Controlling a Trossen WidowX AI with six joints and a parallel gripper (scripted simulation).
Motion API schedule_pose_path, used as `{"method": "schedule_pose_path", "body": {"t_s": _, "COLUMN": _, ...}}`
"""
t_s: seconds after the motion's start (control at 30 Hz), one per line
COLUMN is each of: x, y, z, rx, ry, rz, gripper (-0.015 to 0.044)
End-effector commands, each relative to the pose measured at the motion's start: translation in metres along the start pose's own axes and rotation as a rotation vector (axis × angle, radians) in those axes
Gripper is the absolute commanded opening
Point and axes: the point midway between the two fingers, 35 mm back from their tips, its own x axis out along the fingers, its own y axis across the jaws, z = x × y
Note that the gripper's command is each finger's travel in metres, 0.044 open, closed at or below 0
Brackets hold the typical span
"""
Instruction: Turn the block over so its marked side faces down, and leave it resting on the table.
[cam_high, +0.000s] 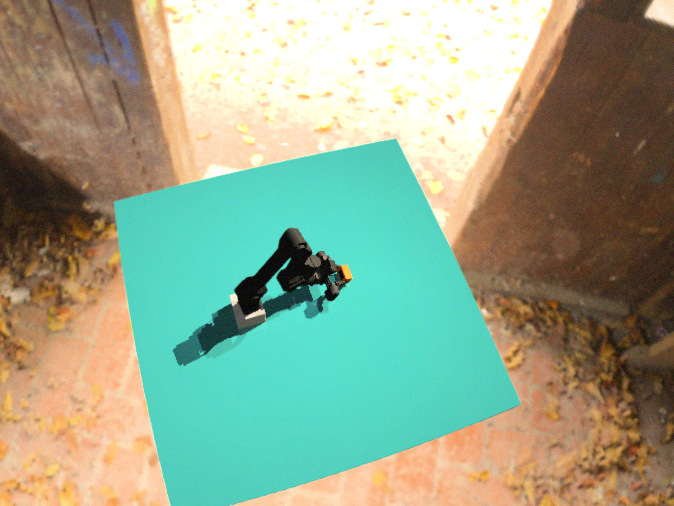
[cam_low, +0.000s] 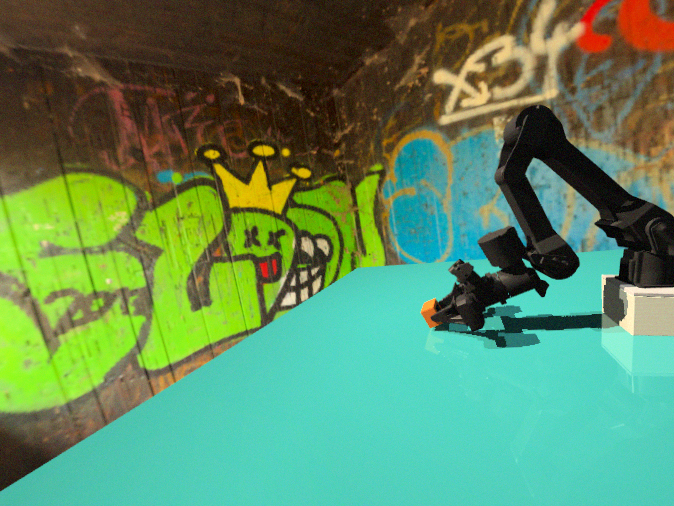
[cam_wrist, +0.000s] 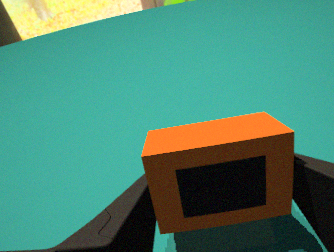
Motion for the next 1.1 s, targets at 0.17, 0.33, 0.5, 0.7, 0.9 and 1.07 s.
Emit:
{"method": "schedule_pose_path", "body": {"t_s": 0.17, "x": -0.0002, "y": -0.0007, "z": 0.001, "rx": -0.007, "ry": -0.006, "rz": -0.005, "gripper": 0.0105}}
{"method": "schedule_pose_path", "body": {"t_s": 0.33, "x": -0.0002, "y": -0.0007, "z": 0.001, "rx": -0.007, "ry": -0.006, "rz": -0.005, "gripper": 0.0236}}
{"method": "schedule_pose_path", "body": {"t_s": 0.5, "x": -0.0002, "y": -0.0007, "z": 0.001, "rx": -0.007, "ry": -0.006, "rz": -0.005, "gripper": 0.0368}}
{"method": "schedule_pose_path", "body": {"t_s": 0.7, "x": -0.0002, "y": -0.0007, "z": 0.001, "rx": -0.007, "ry": -0.006, "rz": -0.005, "gripper": 0.044}}
{"method": "schedule_pose_path", "body": {"t_s": 0.9, "x": -0.0002, "y": -0.0007, "z": 0.001, "rx": -0.007, "ry": -0.006, "rz": -0.005, "gripper": 0.044}}
{"method": "schedule_pose_path", "body": {"t_s": 1.07, "x": -0.0002, "y": -0.0007, "z": 0.001, "rx": -0.007, "ry": -0.006, "rz": -0.005, "gripper": 0.044}}
